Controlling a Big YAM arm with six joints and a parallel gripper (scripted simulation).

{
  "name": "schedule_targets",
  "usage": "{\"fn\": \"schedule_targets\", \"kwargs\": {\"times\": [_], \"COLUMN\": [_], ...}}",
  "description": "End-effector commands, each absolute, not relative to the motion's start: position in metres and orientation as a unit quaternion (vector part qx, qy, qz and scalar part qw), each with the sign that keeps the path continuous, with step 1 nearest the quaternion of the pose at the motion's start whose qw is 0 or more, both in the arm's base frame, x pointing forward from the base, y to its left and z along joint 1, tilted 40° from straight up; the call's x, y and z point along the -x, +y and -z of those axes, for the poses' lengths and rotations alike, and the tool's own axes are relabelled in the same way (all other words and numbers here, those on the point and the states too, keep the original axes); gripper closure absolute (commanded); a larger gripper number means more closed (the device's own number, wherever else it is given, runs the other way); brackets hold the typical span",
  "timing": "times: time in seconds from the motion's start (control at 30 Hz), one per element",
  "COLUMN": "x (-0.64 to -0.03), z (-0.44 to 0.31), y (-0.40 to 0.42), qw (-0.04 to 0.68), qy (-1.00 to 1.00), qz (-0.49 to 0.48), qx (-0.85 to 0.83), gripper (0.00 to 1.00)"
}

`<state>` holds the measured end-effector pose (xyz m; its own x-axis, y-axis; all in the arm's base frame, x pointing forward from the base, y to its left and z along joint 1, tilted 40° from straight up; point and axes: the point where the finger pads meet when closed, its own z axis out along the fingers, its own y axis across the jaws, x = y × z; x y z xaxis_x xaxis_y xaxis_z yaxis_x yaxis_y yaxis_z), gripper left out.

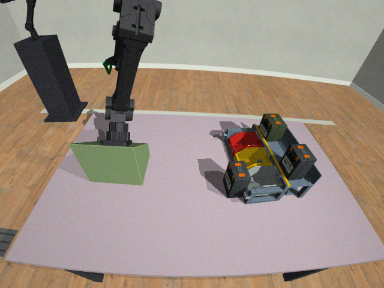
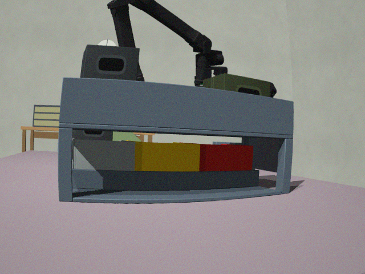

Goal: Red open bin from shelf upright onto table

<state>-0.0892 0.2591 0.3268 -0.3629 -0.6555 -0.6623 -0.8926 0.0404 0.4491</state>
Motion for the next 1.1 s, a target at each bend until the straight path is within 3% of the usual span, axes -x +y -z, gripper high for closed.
{"fn": "schedule_targets", "kwargs": {"times": [0.0, 1.07], "x": [0.085, 0.031], "z": [-0.355, -0.373], "y": [0.267, 0.311], "qw": [0.139, 0.133], "qy": [0.719, 0.807], "qz": [-0.437, -0.412], "qx": [0.523, 0.402], "gripper": [0.00, 0.00]}}
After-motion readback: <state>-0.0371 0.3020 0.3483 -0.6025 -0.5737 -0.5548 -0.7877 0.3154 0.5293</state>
